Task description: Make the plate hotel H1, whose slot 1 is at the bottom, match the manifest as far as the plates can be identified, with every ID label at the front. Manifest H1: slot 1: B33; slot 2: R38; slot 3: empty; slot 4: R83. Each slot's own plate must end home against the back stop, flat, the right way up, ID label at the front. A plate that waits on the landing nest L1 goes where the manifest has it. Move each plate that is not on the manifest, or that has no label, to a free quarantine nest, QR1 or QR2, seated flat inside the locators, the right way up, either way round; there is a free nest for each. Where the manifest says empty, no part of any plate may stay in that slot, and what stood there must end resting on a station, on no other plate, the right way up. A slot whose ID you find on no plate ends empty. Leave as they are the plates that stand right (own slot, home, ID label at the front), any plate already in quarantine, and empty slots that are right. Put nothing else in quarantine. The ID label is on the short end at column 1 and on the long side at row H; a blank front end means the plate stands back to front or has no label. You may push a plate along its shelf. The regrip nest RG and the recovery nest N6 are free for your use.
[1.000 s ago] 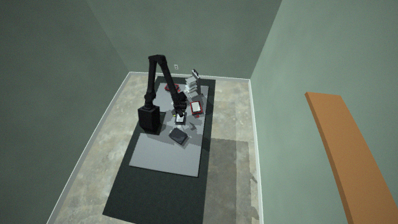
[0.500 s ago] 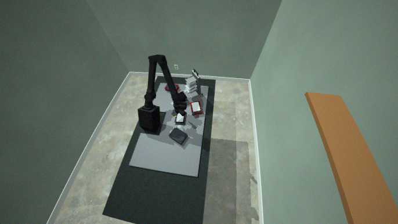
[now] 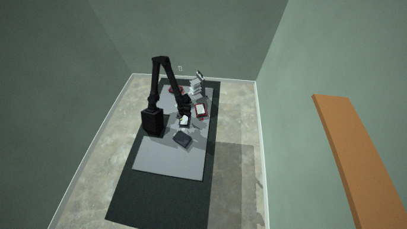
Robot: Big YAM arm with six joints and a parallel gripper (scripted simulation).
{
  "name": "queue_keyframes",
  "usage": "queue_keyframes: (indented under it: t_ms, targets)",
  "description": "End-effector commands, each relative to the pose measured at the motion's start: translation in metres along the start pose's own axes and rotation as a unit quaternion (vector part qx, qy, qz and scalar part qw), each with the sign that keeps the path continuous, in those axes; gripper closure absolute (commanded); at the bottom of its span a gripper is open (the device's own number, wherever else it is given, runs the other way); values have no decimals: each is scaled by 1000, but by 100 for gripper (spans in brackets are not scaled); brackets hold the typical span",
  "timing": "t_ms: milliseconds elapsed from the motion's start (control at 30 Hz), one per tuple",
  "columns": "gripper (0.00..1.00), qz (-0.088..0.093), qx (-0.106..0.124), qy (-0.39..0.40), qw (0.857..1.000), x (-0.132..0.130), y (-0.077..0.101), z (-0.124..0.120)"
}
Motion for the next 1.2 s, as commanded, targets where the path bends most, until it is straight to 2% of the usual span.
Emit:
queue_keyframes:
  t_ms: [0, 233, 567, 633, 1167]
  targets:
    - [0, 3, -12, 55, 998, 1, 8, 7]
    - [0, 2, -12, 105, 994, 1, 8, 7]
    - [0, 1, -12, 204, 979, 1, 8, 7]
    - [0, 1, -12, 204, 979, 1, 8, 7]
    - [0, 0, -12, 348, 937, 1, 8, 7]
Point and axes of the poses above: the point where the finger pads meet when closed, its own y axis back along the fingers, its own x axis across the jaws, z = x × y, the point moved 8 cm from there along y, back along the fingers, and after that the axes turned 4 degrees about y, right-handed, at the moved point
